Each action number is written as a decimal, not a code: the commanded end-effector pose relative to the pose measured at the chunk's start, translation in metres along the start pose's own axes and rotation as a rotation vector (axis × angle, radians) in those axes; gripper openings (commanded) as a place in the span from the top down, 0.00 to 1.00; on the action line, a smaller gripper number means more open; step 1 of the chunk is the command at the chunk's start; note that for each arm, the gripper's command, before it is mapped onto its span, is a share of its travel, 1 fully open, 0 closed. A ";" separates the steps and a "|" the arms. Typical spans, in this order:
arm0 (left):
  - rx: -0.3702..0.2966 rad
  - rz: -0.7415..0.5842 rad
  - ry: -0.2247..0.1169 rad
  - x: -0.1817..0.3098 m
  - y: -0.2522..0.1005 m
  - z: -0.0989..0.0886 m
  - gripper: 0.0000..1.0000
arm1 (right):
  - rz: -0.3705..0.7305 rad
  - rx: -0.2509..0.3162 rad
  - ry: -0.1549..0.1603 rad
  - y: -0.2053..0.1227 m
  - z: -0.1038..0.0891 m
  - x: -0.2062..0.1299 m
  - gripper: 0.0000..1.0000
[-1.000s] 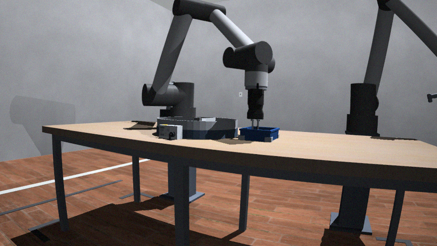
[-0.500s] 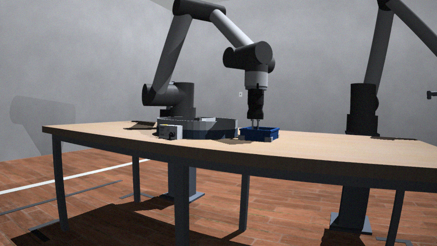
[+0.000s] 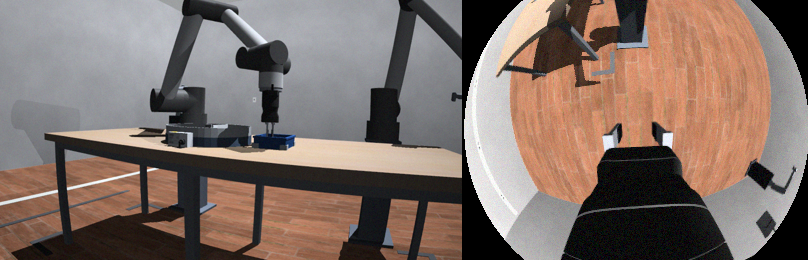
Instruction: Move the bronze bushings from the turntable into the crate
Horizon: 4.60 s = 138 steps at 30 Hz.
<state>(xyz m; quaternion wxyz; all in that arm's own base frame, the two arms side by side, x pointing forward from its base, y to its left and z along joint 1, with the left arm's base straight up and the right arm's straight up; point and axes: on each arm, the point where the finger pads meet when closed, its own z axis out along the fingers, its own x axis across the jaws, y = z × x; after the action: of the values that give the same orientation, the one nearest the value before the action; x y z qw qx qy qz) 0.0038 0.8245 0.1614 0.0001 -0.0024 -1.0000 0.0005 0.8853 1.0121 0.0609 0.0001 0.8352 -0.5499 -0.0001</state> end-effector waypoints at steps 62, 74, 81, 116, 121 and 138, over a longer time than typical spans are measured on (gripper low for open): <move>-0.001 0.000 0.000 0.000 0.000 -0.001 0.00 | 0.000 0.002 -0.001 -0.001 -0.072 0.000 0.59; -0.001 0.000 0.000 0.000 0.000 -0.001 0.00 | 0.000 0.002 -0.001 -0.001 -0.072 0.000 0.59; -0.001 0.000 0.000 0.000 0.000 -0.001 0.00 | 0.000 0.002 -0.001 -0.001 -0.072 0.000 0.59; -0.001 0.000 0.000 0.000 0.000 -0.001 0.00 | 0.000 0.002 -0.001 -0.001 -0.148 0.000 0.00; -0.001 0.000 0.000 0.000 0.000 -0.001 0.00 | 0.000 0.002 -0.001 -0.001 -0.148 0.000 0.00; -0.001 0.000 0.000 0.000 0.000 -0.001 0.00 | 0.000 0.002 -0.001 -0.001 -0.148 0.000 0.00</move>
<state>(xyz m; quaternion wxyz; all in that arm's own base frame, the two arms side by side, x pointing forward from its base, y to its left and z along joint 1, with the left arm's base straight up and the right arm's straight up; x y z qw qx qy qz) 0.0038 0.8245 0.1614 0.0001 -0.0024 -1.0000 0.0005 0.8854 1.0121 0.2073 0.0001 0.8352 -0.5499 -0.0001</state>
